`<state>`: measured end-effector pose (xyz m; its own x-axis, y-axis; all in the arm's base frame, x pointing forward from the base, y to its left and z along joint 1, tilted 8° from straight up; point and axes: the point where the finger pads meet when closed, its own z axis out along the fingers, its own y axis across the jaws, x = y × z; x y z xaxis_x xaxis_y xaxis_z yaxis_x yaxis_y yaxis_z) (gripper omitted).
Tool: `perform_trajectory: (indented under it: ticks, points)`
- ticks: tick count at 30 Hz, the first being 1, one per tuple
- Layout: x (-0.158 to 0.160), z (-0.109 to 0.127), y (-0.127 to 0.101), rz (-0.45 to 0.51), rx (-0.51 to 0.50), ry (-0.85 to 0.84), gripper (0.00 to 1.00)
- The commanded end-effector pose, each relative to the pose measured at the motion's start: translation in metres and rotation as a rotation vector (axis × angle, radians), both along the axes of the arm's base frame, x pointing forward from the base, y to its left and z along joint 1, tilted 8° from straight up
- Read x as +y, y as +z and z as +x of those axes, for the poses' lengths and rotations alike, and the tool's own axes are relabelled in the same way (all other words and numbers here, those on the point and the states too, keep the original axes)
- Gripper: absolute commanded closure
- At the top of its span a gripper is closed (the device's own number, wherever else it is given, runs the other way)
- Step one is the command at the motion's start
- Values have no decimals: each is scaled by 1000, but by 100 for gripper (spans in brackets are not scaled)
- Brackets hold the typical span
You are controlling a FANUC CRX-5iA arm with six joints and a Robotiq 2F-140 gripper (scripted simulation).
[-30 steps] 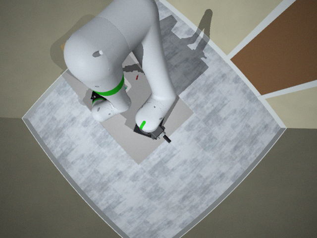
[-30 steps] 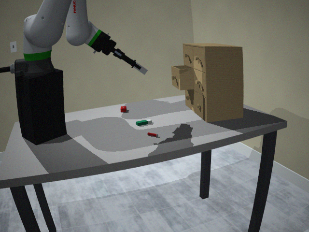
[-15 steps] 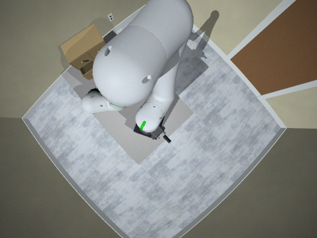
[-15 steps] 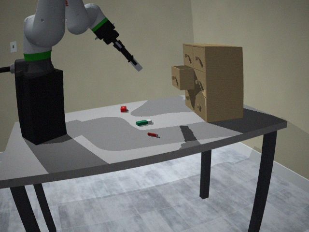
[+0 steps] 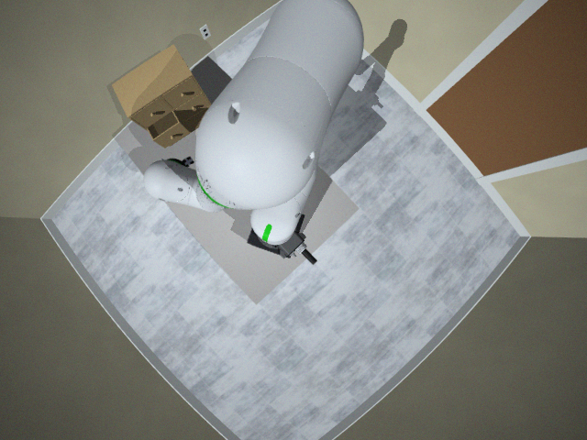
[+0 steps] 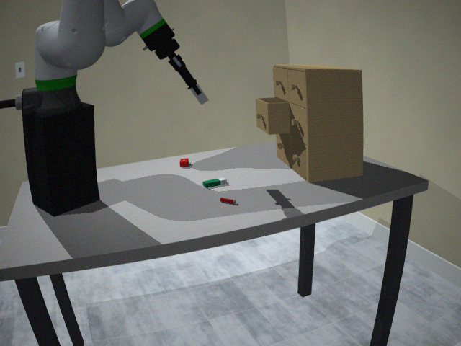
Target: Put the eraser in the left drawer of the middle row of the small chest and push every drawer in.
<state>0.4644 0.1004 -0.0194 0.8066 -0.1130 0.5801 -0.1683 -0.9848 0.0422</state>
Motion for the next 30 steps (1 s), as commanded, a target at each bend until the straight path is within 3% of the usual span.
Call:
perform_trajectory:
  ticks: [1, 30]
  points:
    - [1, -3, 6, -42, 129, -46, 80]
    - [10, -34, 30, 23, 464, -70, 80]
